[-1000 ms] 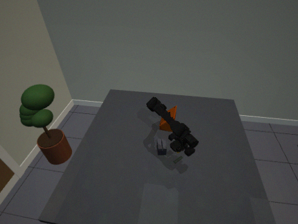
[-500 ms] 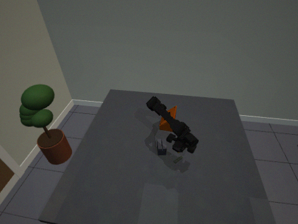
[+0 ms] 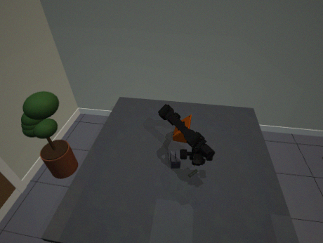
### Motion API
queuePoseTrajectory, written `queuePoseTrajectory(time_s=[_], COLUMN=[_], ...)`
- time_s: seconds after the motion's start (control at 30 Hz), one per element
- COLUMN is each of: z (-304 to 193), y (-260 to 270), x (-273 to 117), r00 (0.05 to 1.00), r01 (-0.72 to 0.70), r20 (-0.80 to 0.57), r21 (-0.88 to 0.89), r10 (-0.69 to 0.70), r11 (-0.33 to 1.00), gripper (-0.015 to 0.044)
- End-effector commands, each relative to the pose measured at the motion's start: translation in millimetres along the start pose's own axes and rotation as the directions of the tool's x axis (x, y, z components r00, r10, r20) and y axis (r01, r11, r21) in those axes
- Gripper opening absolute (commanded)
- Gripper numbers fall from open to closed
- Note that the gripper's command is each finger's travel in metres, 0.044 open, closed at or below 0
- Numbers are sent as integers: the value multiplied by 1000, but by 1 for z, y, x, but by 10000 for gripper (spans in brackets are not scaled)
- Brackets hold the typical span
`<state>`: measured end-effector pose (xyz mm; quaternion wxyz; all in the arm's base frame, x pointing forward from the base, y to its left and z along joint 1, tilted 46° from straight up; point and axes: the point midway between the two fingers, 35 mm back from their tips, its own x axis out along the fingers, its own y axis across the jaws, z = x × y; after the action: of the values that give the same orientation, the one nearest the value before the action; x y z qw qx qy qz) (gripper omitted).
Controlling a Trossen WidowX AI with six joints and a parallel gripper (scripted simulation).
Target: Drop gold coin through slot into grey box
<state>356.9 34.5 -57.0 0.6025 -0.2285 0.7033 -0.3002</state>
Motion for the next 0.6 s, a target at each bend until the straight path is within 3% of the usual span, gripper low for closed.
queuePoseTrajectory(time_s=[0.0,0.57], z=[-1,-12], y=[0,-28], x=[0,-3], r00=[1000,1000], r01=[-3,-3], r20=[-2,-3], r21=[-96,-103], r10=[3,2], r11=[995,995], gripper=[0,0])
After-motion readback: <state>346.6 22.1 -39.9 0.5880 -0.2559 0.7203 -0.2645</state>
